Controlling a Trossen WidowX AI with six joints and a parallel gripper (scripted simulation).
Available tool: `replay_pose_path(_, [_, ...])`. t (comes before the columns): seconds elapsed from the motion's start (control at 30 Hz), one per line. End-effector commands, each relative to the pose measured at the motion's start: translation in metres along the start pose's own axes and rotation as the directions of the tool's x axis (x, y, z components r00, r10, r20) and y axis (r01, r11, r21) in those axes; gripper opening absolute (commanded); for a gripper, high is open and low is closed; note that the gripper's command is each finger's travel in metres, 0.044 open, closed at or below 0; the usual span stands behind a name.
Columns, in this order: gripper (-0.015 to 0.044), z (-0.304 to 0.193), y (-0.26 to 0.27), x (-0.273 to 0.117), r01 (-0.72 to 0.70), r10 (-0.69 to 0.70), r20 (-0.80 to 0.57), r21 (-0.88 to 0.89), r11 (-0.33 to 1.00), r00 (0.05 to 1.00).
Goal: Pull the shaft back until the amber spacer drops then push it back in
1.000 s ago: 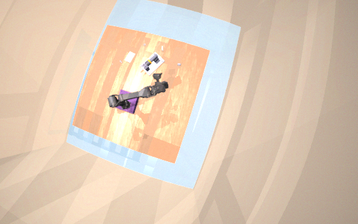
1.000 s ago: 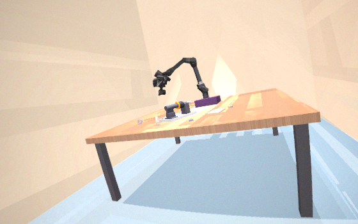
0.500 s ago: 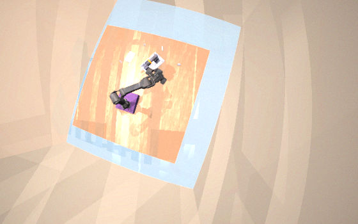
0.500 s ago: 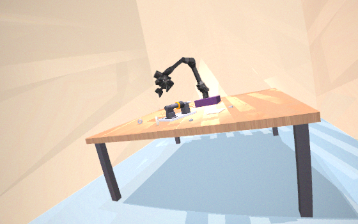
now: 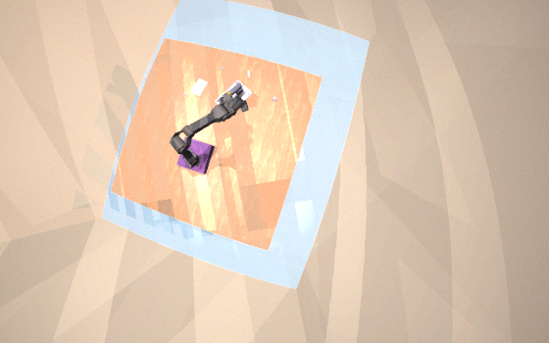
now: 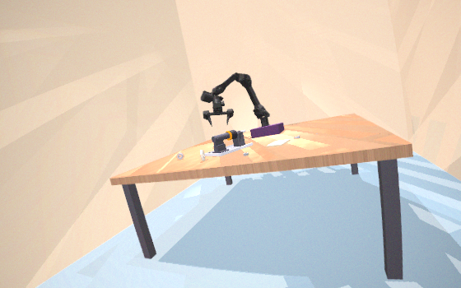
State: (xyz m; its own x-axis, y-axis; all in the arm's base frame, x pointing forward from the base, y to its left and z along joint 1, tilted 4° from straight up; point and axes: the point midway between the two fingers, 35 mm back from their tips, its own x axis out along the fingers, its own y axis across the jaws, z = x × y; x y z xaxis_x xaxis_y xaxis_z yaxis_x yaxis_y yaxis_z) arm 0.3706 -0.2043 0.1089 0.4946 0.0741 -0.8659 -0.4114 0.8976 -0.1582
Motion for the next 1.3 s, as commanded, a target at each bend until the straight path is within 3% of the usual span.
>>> replay_pose_path(0.0, [0.0440, 0.032, 0.054, 0.028, -0.235, 0.111, -0.212, -0.750, 0.619, 0.971])
replay_pose_path(0.3, [0.0440, 0.045, 0.093, 0.041, -0.371, 0.145, -0.361, -0.927, 0.055, 0.921])
replay_pose_path(0.57, [0.0440, 0.055, 0.128, 0.047, -0.365, 0.141, -0.495, -0.779, -0.511, 0.858])
replay_pose_path(1.27, [0.0440, 0.056, 0.129, 0.047, -0.358, 0.140, -0.504, -0.757, -0.547, 0.852])
